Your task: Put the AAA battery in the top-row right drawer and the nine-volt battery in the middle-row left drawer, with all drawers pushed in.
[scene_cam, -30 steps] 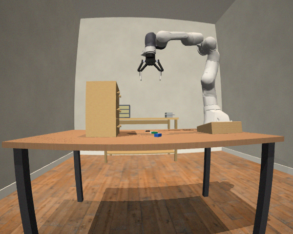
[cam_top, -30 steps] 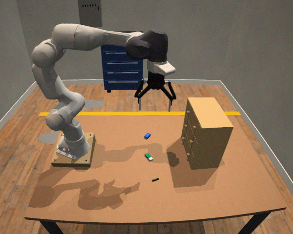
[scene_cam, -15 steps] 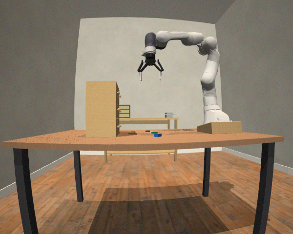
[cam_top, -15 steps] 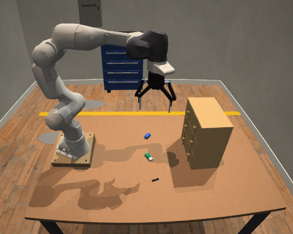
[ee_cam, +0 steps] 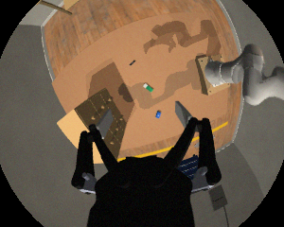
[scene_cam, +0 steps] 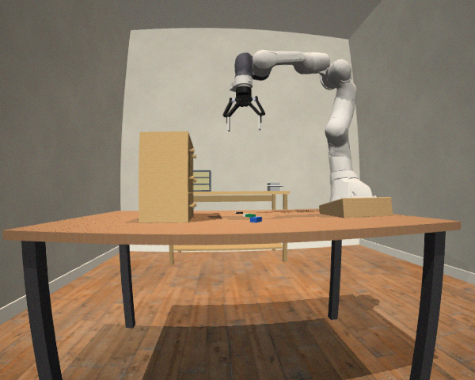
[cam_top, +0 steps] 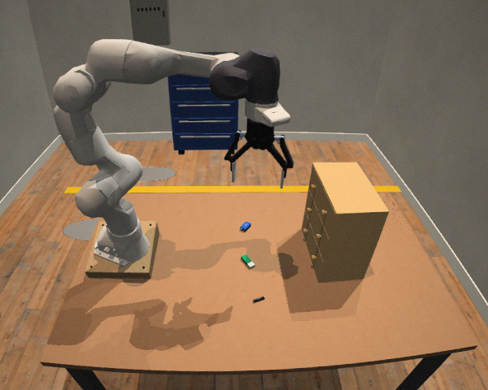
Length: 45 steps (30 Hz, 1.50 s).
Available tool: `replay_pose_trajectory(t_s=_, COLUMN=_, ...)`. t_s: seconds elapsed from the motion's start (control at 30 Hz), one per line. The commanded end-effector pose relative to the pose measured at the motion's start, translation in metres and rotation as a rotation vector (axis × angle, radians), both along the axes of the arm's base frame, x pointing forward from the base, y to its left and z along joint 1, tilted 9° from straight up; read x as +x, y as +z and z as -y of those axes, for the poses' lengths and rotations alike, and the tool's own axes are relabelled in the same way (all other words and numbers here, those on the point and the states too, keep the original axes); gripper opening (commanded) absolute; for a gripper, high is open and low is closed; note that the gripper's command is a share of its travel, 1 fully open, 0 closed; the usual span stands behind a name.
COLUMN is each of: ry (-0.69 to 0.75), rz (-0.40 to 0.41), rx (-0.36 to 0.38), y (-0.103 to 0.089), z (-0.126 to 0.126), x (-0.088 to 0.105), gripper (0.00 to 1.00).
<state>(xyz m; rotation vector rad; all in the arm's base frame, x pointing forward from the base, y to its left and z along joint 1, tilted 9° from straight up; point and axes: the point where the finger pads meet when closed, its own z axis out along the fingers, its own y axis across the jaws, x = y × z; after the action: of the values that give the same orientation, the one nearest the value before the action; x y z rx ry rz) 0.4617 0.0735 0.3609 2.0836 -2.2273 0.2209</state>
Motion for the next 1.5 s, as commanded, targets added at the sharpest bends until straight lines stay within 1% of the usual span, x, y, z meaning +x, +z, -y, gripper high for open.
replay_pose_trajectory(t_s=0.0, ry=-0.116, rz=0.021, rx=0.008, y=-0.0003, z=-0.0009, x=0.0002, gripper=1.00)
replay_pose_trajectory(t_s=0.73, ry=-0.116, rz=0.021, rx=0.008, y=-0.0003, z=-0.0009, x=0.0002, gripper=1.00)
replay_pose_trajectory(t_s=0.77, ry=-0.224, rz=0.038, rx=0.012, y=-0.0008, z=-0.0008, x=0.0004, gripper=1.00)
replay_pose_trajectory(t_s=1.47, ry=-0.224, rz=0.038, rx=0.012, y=-0.0008, z=-0.0008, x=0.0004, gripper=1.00)
